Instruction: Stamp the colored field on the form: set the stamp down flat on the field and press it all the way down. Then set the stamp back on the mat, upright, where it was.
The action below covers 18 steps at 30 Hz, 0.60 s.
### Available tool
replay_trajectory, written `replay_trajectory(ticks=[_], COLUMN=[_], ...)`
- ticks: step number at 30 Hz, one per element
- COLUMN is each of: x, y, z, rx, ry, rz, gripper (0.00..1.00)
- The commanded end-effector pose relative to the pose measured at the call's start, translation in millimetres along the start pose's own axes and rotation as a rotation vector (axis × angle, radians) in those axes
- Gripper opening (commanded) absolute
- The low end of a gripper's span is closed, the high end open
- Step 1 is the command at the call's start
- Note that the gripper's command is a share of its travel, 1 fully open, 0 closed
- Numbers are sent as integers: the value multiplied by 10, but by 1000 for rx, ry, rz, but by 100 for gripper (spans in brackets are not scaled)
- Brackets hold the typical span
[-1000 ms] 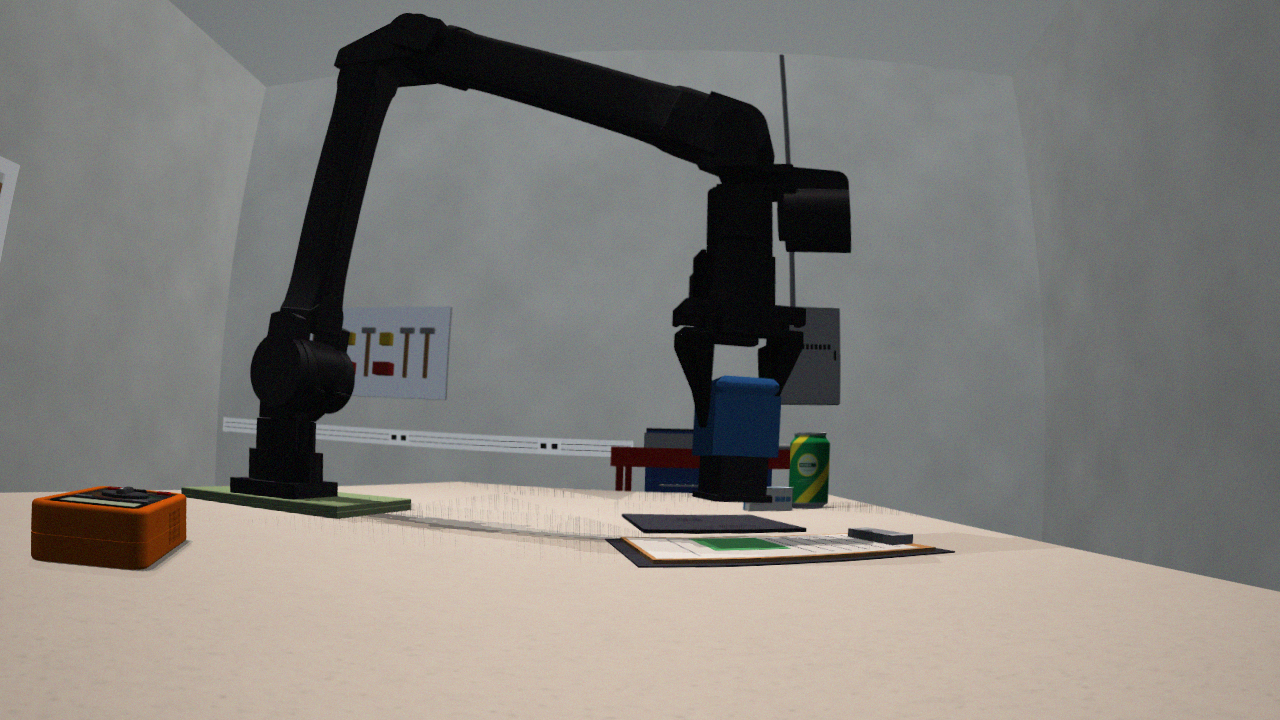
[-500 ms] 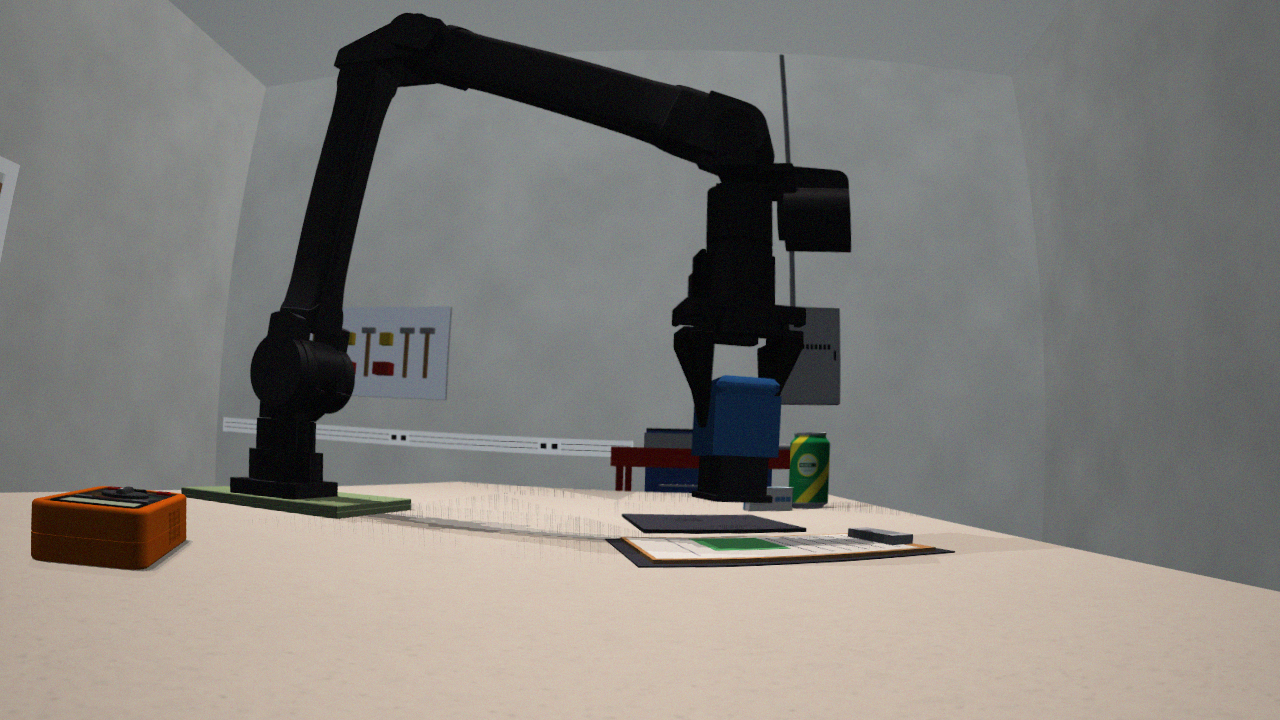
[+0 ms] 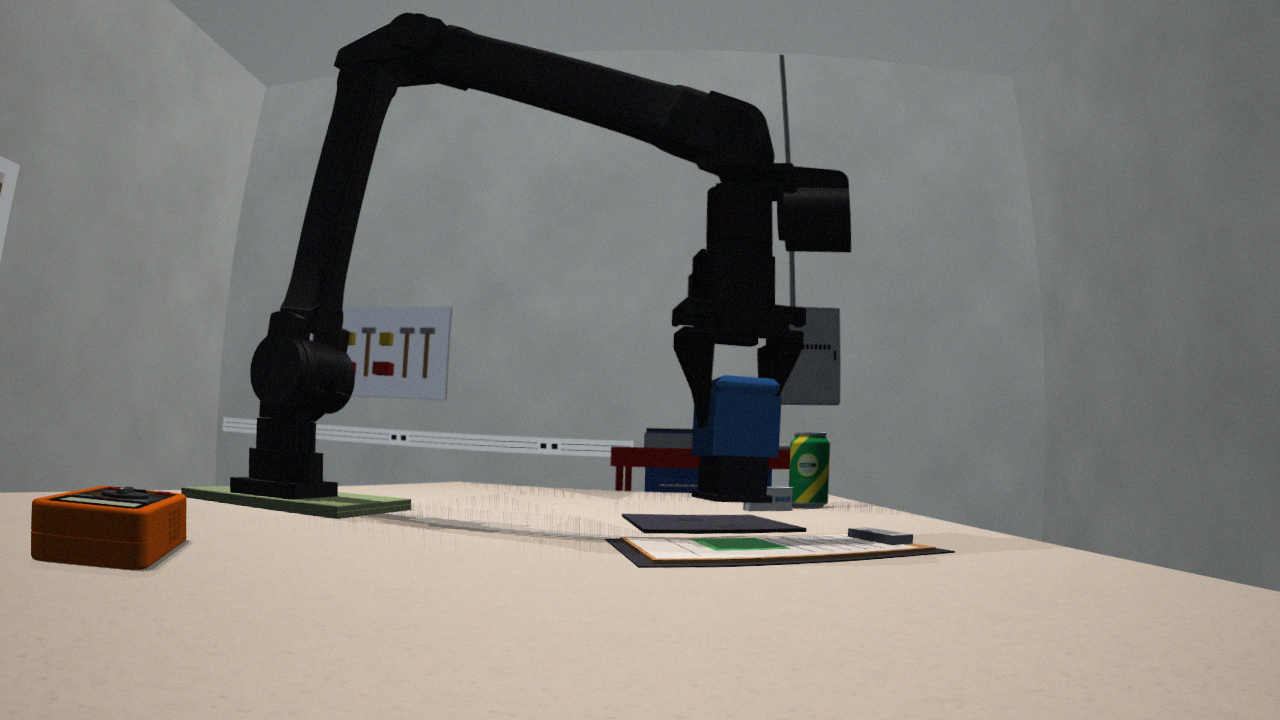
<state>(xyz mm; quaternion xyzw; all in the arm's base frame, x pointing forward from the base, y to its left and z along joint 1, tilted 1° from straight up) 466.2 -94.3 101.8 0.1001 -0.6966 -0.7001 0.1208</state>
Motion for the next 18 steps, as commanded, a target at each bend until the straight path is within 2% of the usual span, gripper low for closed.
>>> replay_trajectory(ticks=[1, 12, 14, 18], x=[-251, -260, -284, -289], y=[255, 248, 371, 375], z=[-117, -213, -198, -190], rx=[30, 23, 39, 40], ry=[19, 7, 12, 14], rz=[-56, -45, -72, -73], gripper=[33, 33, 33, 33])
Point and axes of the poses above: the point where the finger pads meet when closed, its own y axis back along the fingers, its own x axis across the jaws, z = x × y, the point moved 1 cm from there along y, back along the fingers, and after that the axes turned 6 degrees about y, right-handed, at the moved point
